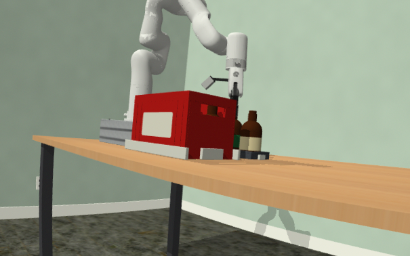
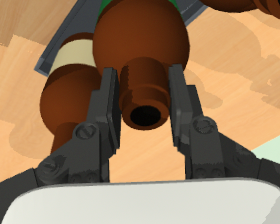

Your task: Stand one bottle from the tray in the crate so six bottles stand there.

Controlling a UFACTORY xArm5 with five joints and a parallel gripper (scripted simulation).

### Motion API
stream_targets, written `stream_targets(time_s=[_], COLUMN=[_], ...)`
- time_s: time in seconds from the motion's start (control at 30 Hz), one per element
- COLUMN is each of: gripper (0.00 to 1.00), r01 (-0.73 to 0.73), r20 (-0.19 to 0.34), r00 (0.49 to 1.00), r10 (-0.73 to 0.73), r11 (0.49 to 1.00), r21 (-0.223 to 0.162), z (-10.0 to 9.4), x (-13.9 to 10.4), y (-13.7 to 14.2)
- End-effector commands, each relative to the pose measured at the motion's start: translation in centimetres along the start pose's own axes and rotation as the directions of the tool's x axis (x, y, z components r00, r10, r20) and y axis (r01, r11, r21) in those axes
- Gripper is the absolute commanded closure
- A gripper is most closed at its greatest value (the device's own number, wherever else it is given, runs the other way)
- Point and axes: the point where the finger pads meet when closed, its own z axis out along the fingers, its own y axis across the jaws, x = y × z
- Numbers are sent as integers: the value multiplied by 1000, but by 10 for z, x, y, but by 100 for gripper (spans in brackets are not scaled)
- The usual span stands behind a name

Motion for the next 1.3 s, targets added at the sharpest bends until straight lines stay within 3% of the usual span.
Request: stream_targets(time_s=[0.0, 1.27], gripper=[100, 100], r01=[0, 0], r20=[4, 4], r00=[1000, 1000], r10=[0, 0], r11=[1000, 1000], r21=[2, 2], z=[-4, -35], x=[-1, 1], y=[-1, 1])
